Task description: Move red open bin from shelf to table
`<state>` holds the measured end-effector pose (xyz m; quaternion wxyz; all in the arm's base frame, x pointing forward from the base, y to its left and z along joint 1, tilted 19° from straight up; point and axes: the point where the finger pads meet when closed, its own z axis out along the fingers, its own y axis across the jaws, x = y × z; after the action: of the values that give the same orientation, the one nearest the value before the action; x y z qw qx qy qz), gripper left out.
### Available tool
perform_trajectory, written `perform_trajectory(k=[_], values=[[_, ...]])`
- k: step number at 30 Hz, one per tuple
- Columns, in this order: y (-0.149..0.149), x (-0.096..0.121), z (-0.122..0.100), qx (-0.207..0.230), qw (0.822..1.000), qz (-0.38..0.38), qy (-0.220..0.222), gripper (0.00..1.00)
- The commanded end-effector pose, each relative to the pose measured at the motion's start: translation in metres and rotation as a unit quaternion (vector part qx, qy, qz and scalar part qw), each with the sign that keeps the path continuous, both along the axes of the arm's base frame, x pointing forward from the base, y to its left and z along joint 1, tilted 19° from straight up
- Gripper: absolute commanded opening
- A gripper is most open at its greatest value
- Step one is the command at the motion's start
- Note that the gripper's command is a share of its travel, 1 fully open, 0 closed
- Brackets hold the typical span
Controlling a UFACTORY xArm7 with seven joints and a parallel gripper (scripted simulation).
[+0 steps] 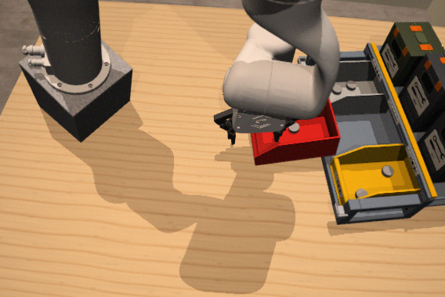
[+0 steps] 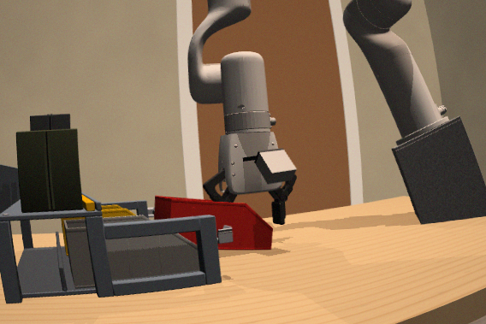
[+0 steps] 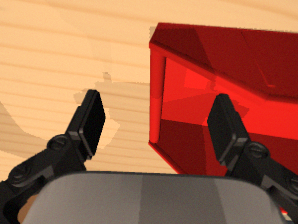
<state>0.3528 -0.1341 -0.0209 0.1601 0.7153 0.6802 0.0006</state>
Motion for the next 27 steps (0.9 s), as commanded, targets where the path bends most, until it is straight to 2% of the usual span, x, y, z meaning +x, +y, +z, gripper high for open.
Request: perform_trajectory(k=[1,6,11,23,24,27], values=[[0.0,0.001,0.001,0.0,1.0,0.0,-0.001,1.0],[0.0,0.001,0.001,0.0,1.0,0.0,-0.001,1.0],[0.013,-0.011,0.053,0.0,1.0,0.0,-0.002,1.0],[0.013,-0.011,0.053,0.0,1.0,0.0,-0.002,1.0],[0.014,-0.013,0.058,-0.006,1.0,0.003,-0.025,1.0],[0.019,-0.017,0.079,-0.002,1.0,0.001,-0.008,1.0]])
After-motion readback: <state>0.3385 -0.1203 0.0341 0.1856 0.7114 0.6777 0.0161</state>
